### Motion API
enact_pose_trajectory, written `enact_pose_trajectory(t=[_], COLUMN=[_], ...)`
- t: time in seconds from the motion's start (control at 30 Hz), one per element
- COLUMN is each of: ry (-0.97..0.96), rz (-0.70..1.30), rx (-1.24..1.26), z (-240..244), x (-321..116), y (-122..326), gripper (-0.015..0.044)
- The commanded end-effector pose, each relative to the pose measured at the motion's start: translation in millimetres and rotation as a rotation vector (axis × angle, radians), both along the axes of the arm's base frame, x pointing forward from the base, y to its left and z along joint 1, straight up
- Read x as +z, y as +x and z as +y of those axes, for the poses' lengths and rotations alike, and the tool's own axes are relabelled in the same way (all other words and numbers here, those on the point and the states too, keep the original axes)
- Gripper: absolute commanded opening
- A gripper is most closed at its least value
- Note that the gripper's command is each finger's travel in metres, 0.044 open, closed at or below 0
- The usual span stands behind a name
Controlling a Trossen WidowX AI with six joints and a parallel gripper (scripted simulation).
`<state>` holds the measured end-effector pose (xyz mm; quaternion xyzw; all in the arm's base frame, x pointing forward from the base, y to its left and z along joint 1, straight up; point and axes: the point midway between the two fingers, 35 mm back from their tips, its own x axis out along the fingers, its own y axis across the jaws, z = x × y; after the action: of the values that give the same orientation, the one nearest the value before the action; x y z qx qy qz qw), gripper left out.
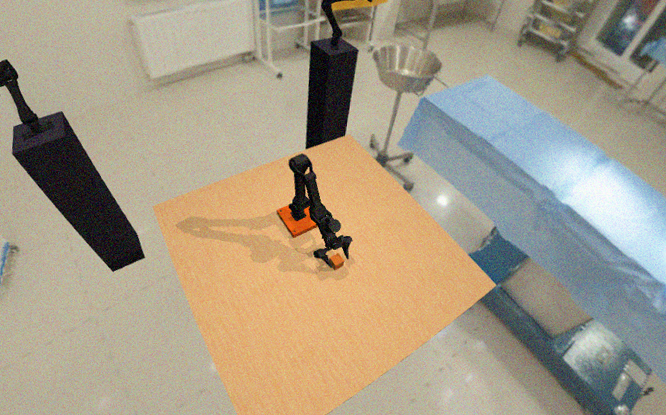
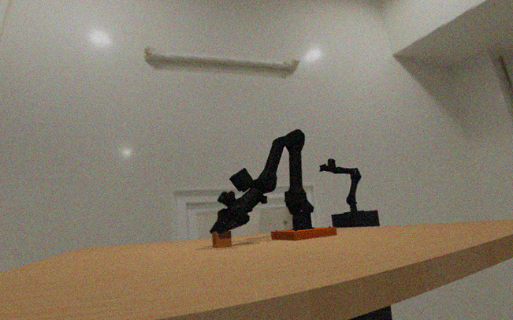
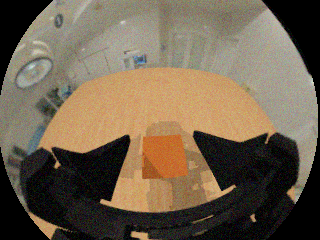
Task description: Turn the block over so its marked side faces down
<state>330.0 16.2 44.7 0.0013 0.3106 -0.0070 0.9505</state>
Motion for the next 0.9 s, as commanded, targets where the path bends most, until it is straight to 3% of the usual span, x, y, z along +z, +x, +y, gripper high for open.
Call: enact_pose_trajectory(t=[0.0, 0.2, 0.73, 0.87], ry=[0.010, 0.011, 0.011, 0.009], rz=[0.228, 0.355, 0.361, 0.475], rx=[0.005, 0.001, 0.001, 0.002], z=[0.8, -0.8, -0.7, -0.4], x=[33.7, 57.4, 57.7, 64.1], y=[-11.4, -34.6, -34.1, -24.7], gripper=[0.0440, 0.0440, 0.0440, 0.0440])
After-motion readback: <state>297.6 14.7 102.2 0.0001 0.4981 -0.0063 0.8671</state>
